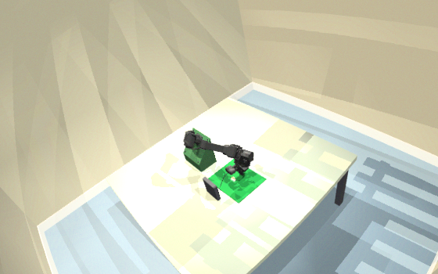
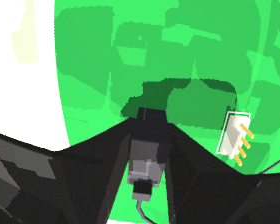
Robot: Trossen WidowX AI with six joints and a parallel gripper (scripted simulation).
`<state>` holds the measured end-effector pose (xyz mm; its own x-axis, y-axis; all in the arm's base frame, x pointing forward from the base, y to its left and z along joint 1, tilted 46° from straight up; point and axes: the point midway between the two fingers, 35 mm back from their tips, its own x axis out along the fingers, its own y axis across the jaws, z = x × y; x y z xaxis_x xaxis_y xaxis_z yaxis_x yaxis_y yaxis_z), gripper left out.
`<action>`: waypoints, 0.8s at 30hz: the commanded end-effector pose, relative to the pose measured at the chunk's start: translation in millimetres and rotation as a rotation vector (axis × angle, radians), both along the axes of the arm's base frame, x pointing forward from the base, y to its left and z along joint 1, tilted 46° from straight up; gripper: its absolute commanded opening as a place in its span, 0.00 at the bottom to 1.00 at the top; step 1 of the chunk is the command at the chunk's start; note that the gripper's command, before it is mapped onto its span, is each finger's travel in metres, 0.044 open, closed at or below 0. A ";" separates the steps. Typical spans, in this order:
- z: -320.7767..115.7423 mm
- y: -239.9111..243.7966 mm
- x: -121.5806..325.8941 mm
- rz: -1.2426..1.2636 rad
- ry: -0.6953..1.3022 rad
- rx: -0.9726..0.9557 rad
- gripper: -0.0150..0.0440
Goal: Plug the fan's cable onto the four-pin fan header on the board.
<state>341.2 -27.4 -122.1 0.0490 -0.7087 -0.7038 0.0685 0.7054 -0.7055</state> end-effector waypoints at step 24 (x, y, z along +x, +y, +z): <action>79.8 -13.1 -10.1 0.062 0.062 -0.010 0.25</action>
<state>331.3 -41.4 -43.7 0.0428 -0.7120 -0.7008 -0.0113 0.7011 -0.7130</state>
